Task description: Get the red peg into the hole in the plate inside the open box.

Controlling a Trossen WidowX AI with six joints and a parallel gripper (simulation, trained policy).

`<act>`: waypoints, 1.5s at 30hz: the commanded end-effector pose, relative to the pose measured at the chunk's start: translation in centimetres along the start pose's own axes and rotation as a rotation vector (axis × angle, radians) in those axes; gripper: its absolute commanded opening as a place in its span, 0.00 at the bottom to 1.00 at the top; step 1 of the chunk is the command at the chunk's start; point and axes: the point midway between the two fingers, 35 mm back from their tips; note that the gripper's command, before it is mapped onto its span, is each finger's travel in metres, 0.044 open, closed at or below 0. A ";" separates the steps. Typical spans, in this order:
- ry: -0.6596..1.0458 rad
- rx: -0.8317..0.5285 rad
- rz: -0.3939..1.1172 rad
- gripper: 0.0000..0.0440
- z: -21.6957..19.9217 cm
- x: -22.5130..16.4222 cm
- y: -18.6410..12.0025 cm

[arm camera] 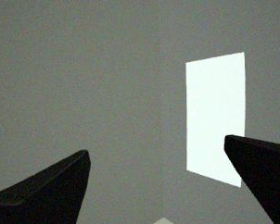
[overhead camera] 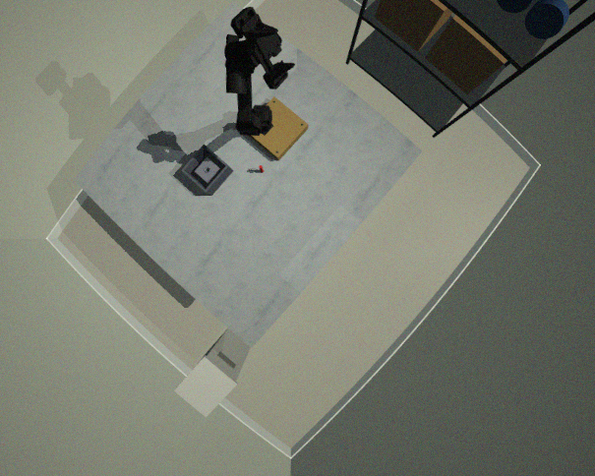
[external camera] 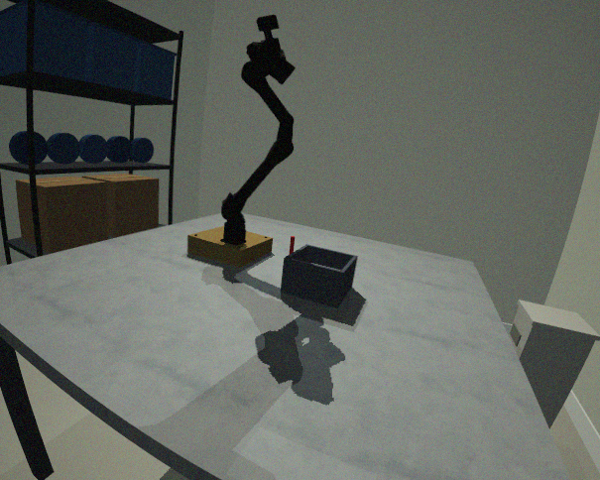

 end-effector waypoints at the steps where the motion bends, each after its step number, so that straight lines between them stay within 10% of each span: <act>1: -0.006 -0.008 -0.009 0.97 -0.1 0.3 -0.1; 25: -0.254 -0.550 -0.548 1.00 -8.0 14.0 -10.3; 45: -0.381 -1.209 -0.742 1.00 -12.0 15.6 -25.9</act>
Point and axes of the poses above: the point midway between the two fingers, 35 mm back from their tips, its own y axis out along the fingers, its own z axis across the jaws, x = y × z, and after that the axes turned 5 degrees about y, right-handed
